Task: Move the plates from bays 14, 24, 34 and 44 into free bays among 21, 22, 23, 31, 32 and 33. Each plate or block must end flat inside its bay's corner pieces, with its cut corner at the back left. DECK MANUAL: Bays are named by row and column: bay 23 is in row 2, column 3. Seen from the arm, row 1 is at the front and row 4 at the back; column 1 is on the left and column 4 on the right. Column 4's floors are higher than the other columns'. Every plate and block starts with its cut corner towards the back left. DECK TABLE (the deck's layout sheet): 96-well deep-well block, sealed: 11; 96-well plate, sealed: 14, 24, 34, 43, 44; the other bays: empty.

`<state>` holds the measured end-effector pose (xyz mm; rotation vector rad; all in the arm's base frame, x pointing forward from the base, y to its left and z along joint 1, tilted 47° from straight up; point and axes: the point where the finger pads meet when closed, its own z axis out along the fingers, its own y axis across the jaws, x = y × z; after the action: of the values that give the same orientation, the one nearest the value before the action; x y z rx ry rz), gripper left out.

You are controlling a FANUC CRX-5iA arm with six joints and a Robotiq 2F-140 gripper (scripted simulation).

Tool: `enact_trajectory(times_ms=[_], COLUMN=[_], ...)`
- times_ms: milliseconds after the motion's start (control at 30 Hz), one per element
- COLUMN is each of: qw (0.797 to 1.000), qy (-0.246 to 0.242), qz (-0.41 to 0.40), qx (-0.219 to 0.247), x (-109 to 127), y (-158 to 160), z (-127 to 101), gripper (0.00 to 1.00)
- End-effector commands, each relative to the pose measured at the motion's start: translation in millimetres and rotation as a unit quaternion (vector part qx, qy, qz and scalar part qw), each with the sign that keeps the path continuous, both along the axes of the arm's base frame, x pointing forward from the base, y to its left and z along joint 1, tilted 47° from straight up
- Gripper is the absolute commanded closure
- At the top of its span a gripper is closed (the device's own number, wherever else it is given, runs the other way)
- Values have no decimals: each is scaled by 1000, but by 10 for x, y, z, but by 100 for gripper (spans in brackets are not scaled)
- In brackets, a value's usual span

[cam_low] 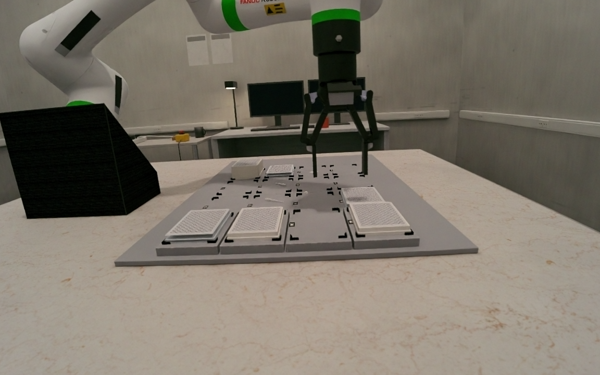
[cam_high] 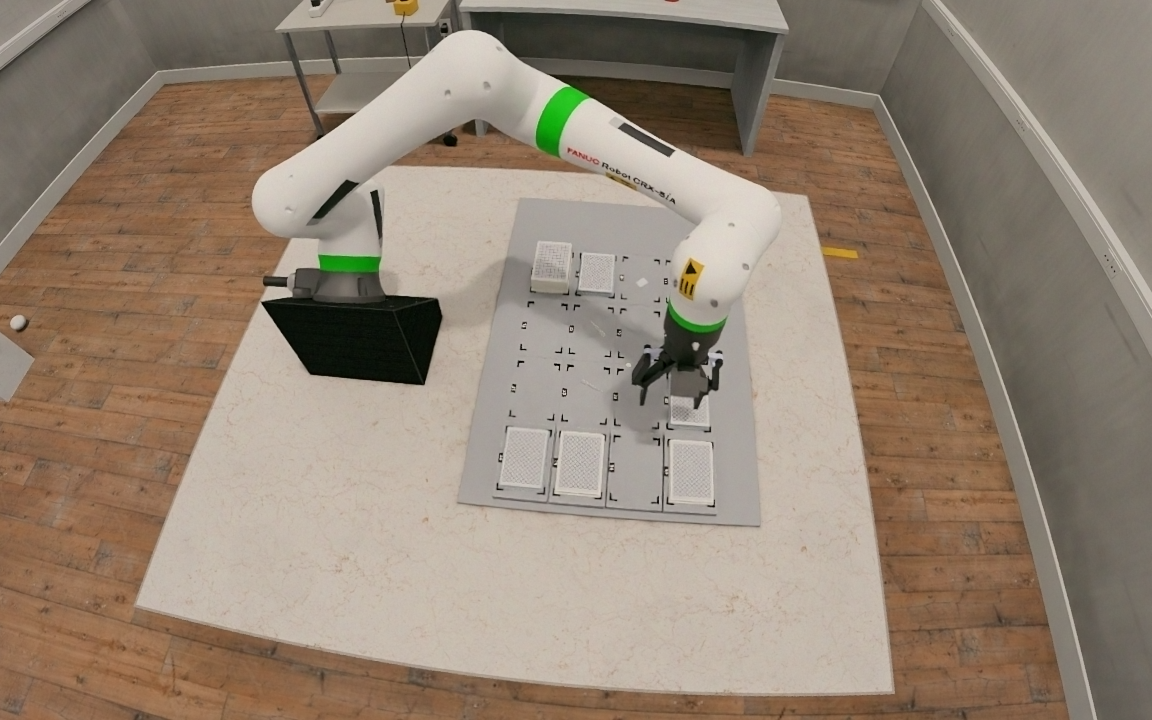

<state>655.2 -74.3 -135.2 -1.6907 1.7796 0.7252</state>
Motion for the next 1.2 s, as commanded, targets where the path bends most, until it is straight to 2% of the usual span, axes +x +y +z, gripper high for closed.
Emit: enact_trajectory(times_ms=[0, 933, 1167], qw=[1000, 1000, 1000], qy=[0, 0, 0], qz=[0, -1, -1], qx=[0, 0, 0], x=[58, 439, 485], y=[-106, -785, -867], z=[-85, -776, -859], gripper=[30, 30, 30])
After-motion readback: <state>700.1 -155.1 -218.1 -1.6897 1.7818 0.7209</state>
